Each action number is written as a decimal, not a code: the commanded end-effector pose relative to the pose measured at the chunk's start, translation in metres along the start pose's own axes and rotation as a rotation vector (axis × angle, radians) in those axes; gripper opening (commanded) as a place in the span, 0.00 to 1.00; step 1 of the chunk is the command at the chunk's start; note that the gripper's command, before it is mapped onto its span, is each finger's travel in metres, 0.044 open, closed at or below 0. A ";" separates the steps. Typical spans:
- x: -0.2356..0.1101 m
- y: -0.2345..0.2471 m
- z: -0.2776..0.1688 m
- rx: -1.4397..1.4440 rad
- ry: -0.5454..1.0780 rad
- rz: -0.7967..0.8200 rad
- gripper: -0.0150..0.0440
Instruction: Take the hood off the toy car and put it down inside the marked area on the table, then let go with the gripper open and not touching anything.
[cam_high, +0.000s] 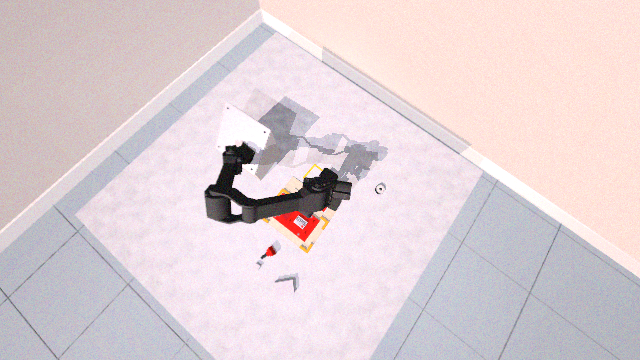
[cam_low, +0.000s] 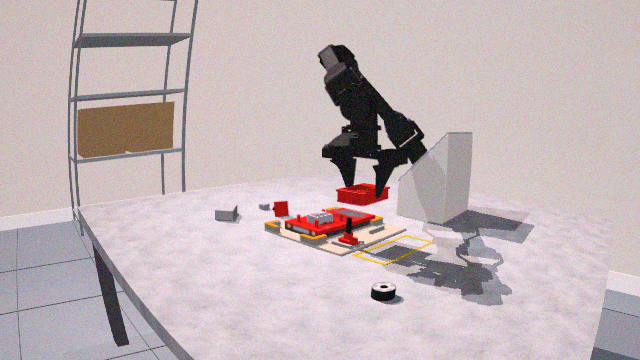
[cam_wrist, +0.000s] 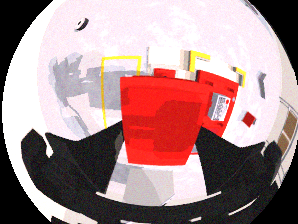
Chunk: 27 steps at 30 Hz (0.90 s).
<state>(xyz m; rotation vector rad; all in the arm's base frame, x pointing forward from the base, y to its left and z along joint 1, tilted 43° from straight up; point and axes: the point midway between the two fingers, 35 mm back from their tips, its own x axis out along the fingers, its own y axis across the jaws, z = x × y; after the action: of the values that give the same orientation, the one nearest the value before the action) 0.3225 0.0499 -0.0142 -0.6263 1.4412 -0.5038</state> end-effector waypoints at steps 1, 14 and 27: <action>-0.001 0.018 -0.002 0.005 -0.002 0.004 0.25; -0.003 0.075 -0.011 0.023 -0.014 -0.011 0.25; 0.001 0.088 -0.014 0.035 -0.019 -0.016 0.25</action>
<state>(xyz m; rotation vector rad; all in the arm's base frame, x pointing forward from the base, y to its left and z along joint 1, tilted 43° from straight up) 0.3035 0.1137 -0.0726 -0.6181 1.4083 -0.5323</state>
